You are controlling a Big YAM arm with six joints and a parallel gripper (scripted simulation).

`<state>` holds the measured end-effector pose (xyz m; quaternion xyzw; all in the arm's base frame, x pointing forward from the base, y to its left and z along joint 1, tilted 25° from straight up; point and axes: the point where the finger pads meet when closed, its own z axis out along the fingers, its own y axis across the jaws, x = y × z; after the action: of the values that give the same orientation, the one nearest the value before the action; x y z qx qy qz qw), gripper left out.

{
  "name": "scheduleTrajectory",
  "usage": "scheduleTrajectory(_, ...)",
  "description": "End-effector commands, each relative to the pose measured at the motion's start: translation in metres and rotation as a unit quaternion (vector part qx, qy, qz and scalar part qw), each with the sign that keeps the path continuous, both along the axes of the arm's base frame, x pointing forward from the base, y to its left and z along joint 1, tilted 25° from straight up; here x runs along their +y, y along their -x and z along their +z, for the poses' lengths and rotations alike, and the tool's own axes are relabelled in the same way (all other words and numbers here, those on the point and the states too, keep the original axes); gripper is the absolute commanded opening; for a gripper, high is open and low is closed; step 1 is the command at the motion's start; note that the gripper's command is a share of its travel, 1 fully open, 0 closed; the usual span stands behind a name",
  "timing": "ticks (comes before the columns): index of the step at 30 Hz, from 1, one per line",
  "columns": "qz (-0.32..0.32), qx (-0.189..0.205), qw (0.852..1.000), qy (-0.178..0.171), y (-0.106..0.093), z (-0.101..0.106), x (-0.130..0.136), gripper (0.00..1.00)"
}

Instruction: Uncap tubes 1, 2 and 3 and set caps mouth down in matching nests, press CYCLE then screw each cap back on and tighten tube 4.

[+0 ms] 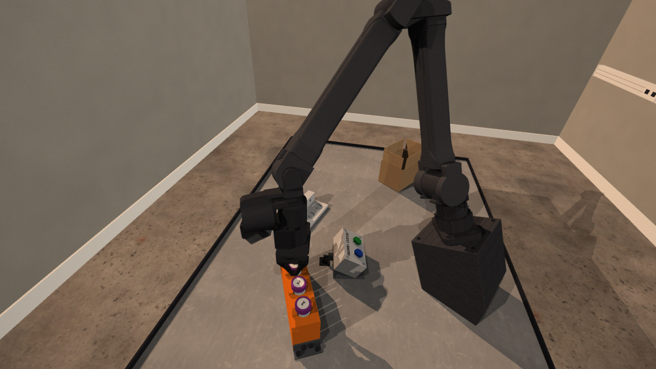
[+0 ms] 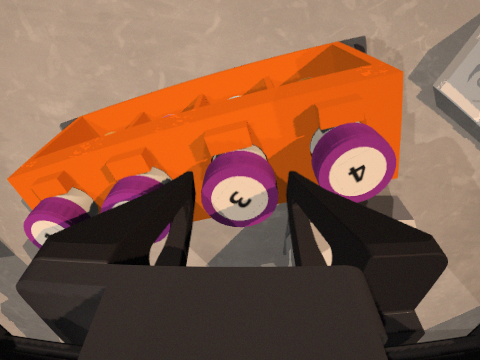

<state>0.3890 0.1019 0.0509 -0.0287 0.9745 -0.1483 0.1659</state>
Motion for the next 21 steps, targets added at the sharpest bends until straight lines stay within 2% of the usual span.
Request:
scheduleTrajectory(1, 0.119, 0.034, 0.992, 0.036, -0.0039, 0.0019, 0.0077, 0.49)
scheduleTrajectory(7, 0.23, 0.067, 0.968, 0.077, -0.0042, 0.002, 0.008, 0.49)
scheduleTrajectory(8, 0.259, 0.076, 0.959, 0.088, -0.0044, 0.002, 0.0085, 0.49)
scheduleTrajectory(9, 0.267, 0.078, 0.956, 0.09, -0.0047, 0.002, 0.0088, 0.49)
scheduleTrajectory(10, 0.295, 0.087, 0.946, 0.101, -0.0049, 0.002, 0.0092, 0.49)
scheduleTrajectory(13, 0.303, 0.089, 0.943, 0.104, -0.0052, 0.002, 0.0095, 0.49)
scheduleTrajectory(15, 0.37, 0.109, 0.913, 0.129, -0.0057, 0.002, 0.0103, 0.49)
scheduleTrajectory(16, 0.373, 0.11, 0.912, 0.13, -0.0059, 0.002, 0.0106, 0.49)
scheduleTrajectory(17, 0.404, 0.119, 0.896, 0.142, -0.0062, 0.002, 0.011, 0.49)
scheduleTrajectory(18, 0.407, 0.12, 0.894, 0.143, -0.0065, 0.0021, 0.0113, 0.49)
scheduleTrajectory(19, 0.437, 0.129, 0.877, 0.154, -0.0067, 0.0023, 0.0117, 0.49)
scheduleTrajectory(20, 0.441, 0.129, 0.874, 0.155, -0.007, 0.0025, 0.012, 0.49)
scheduleTrajectory(21, 0.469, 0.138, 0.857, 0.166, -0.0073, 0.0029, 0.0124, 0.49)
